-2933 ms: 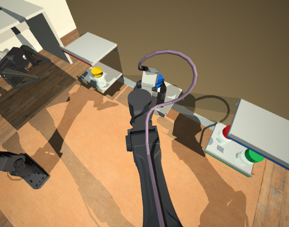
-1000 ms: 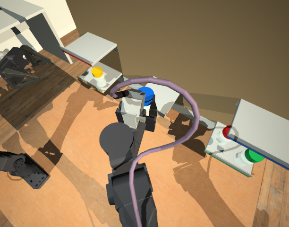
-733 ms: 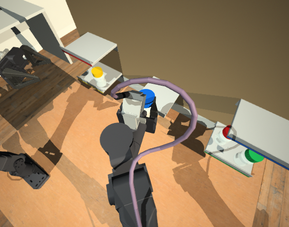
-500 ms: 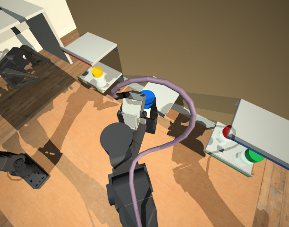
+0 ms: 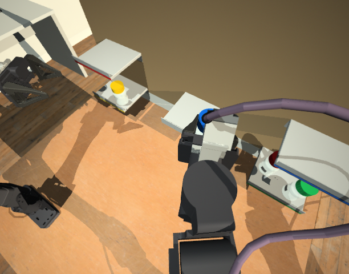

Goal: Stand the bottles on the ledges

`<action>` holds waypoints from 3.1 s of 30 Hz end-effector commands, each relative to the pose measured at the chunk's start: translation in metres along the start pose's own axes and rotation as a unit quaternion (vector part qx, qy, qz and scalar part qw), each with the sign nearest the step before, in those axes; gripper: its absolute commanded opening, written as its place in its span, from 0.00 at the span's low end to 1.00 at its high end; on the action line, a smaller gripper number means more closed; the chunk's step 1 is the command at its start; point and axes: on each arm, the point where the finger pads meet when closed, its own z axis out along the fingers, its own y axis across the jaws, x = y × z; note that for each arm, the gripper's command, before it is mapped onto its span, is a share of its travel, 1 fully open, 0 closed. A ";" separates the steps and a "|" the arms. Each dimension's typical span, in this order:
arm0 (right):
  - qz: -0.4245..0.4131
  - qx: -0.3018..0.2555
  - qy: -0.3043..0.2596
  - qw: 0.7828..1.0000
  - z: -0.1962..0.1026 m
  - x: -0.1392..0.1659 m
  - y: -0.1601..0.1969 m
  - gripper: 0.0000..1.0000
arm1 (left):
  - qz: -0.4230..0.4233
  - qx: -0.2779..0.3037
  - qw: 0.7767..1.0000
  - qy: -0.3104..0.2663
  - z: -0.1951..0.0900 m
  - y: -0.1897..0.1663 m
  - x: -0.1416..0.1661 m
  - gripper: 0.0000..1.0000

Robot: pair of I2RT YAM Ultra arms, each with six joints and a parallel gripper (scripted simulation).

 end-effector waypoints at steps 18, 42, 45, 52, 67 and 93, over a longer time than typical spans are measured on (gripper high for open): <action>-0.005 0.003 -0.027 1.000 -0.048 -0.023 -0.196 0.49 | 0.005 0.008 1.000 -0.006 -0.003 -0.005 -0.008 0.87; 0.028 0.189 -0.043 0.981 -0.060 -0.022 -0.235 0.49 | 0.005 0.008 1.000 -0.006 -0.003 -0.005 -0.008 0.87; 0.028 0.193 -0.046 0.980 -0.060 -0.025 -0.231 0.49 | 0.005 0.008 1.000 -0.006 -0.003 -0.005 -0.008 0.87; 0.024 0.181 -0.051 0.982 -0.056 -0.025 -0.222 0.49 | 0.005 0.008 1.000 -0.006 -0.003 -0.005 -0.008 0.87; 0.025 0.184 -0.047 0.981 -0.060 -0.030 -0.224 0.49 | 0.005 0.008 1.000 -0.006 -0.003 -0.005 -0.008 0.87; 0.019 0.189 -0.068 0.979 -0.037 -0.054 -0.238 0.49 | 0.005 0.008 1.000 -0.006 -0.003 -0.005 -0.008 0.87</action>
